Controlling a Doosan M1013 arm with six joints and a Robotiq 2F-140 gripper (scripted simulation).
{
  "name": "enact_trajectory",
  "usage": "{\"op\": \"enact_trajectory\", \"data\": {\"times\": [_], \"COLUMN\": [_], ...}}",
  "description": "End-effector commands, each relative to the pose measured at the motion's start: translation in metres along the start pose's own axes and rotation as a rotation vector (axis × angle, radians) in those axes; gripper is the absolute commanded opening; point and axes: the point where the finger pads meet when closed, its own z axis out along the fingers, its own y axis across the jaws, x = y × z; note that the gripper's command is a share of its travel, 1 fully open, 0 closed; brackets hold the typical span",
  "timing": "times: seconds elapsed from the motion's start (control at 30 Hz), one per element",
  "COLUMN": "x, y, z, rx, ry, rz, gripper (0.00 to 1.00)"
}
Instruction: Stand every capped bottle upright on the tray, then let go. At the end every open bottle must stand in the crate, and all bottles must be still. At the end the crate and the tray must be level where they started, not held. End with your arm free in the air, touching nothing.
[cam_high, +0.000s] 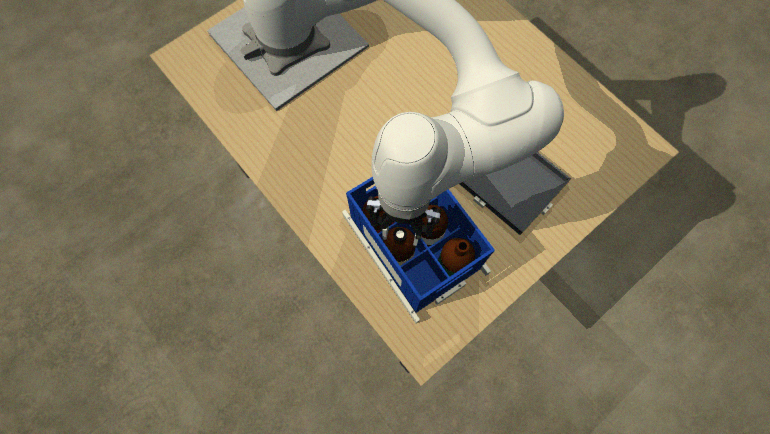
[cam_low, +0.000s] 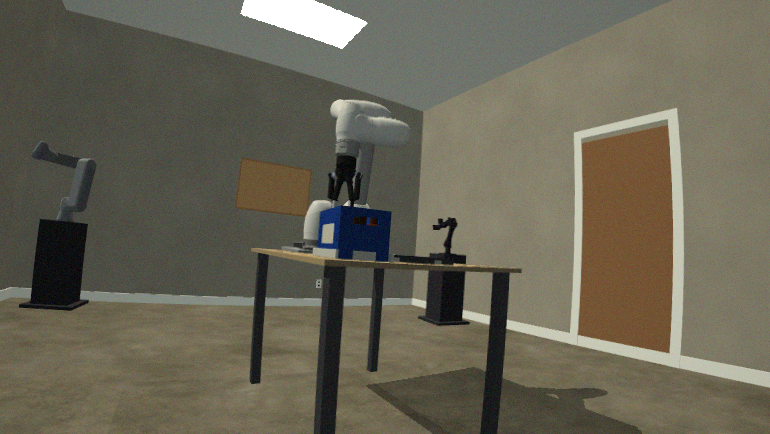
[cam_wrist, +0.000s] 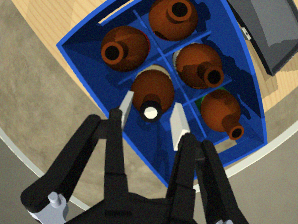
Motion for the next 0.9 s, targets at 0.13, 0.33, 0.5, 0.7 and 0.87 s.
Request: {"op": "enact_trajectory", "data": {"times": [0.13,0.33,0.5,0.7,0.87], "x": [0.0,0.0,0.0,0.0,0.0], "y": [0.0,0.0001,0.0,0.0,0.0], "z": [0.0073,0.0129,0.0125,0.0125,0.0125], "rx": [0.0,0.0,0.0,0.0,0.0], "ry": [0.0,0.0,0.0,0.0,0.0], "rz": [0.0,0.0,0.0,0.0,0.0], "gripper": [0.38,0.38,0.0,0.0,0.0]}}
